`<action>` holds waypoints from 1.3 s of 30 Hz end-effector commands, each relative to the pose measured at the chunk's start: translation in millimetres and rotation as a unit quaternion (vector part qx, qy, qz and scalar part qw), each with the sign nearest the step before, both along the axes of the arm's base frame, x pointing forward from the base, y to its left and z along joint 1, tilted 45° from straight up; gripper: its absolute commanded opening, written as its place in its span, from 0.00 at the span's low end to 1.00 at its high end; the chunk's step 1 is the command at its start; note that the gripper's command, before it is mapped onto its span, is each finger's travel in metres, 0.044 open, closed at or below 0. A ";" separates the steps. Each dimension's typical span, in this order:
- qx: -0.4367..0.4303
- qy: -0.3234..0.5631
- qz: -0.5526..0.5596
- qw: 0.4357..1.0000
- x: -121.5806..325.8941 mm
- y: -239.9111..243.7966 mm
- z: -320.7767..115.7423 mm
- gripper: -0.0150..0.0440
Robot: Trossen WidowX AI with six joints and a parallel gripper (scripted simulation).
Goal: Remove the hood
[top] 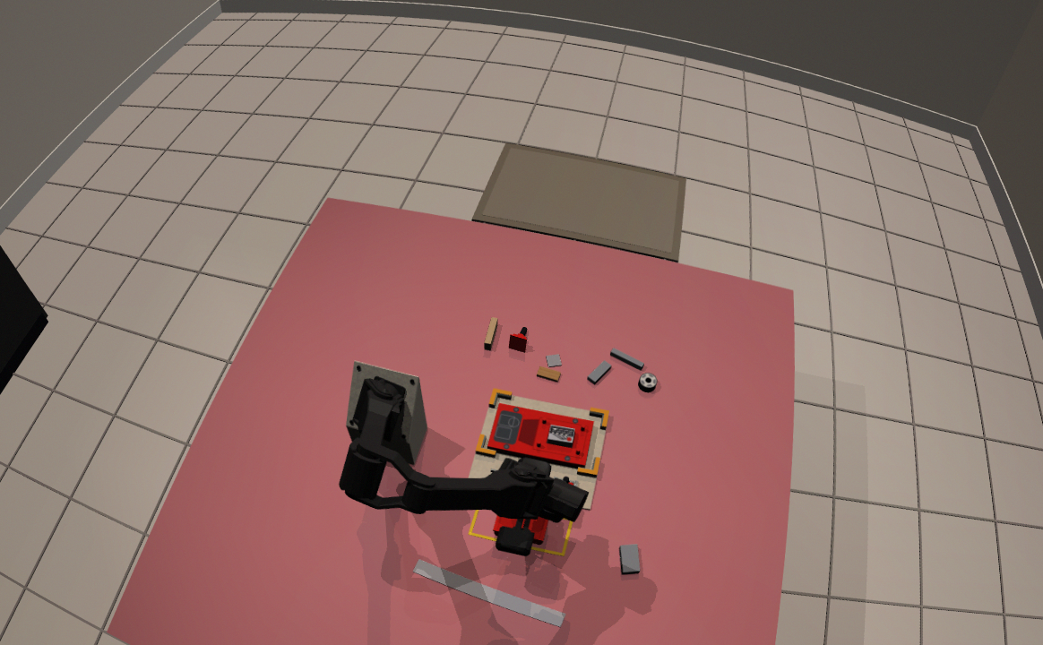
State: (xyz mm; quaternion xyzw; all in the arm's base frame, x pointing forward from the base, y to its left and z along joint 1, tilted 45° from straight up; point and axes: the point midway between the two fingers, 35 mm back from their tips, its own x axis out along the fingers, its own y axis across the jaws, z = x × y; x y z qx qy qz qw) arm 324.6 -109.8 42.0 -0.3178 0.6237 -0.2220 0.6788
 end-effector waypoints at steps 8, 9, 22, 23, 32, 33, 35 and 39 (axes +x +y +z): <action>0.002 0.004 0.002 1.000 -0.7 -2.3 -5.2 0.25; 0.002 0.004 0.002 1.000 -0.6 -2.7 -5.6 0.25; 0.002 0.004 0.002 1.000 0.2 -7.1 -10.1 0.25; 0.002 0.004 0.002 1.000 0.2 -7.5 -10.4 0.25; 0.002 0.004 0.002 1.000 0.7 -10.6 -13.5 0.25; 0.002 0.004 0.002 1.000 0.7 -11.0 -13.8 0.25; 0.002 0.004 0.002 1.000 0.8 -11.7 -14.5 0.25; 0.002 0.004 0.002 1.000 1.0 -13.1 -15.8 0.25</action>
